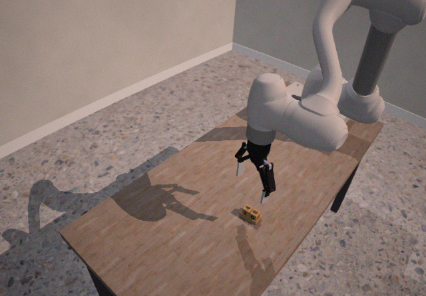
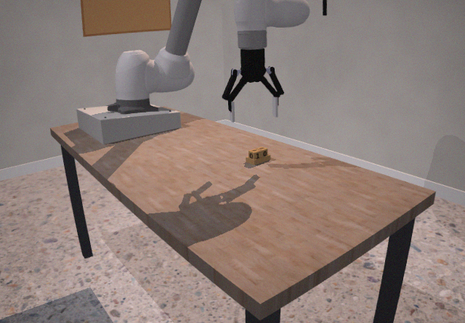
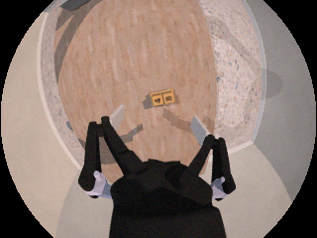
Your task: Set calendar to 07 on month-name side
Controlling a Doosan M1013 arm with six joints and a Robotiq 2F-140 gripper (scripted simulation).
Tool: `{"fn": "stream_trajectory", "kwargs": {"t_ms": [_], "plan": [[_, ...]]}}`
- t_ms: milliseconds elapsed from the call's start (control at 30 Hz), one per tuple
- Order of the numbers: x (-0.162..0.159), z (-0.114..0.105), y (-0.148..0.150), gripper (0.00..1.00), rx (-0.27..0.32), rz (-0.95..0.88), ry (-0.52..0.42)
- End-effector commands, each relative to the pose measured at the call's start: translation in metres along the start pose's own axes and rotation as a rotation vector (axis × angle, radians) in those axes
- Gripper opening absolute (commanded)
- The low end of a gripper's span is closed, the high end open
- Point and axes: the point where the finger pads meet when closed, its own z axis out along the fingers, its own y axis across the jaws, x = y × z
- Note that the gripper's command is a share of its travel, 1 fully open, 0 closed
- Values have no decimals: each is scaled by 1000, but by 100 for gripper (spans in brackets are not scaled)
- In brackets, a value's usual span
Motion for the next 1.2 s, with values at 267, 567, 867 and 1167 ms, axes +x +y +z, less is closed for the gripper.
{"fn": "stream_trajectory", "kwargs": {"t_ms": [267,567,867,1167], "plan": [[0,8,0,100,8,409,-5],[0,14,0,100,8,684,-6],[0,21,0,100,7,1031,-7],[0,25,-1,100,6,1194,-7]]}}
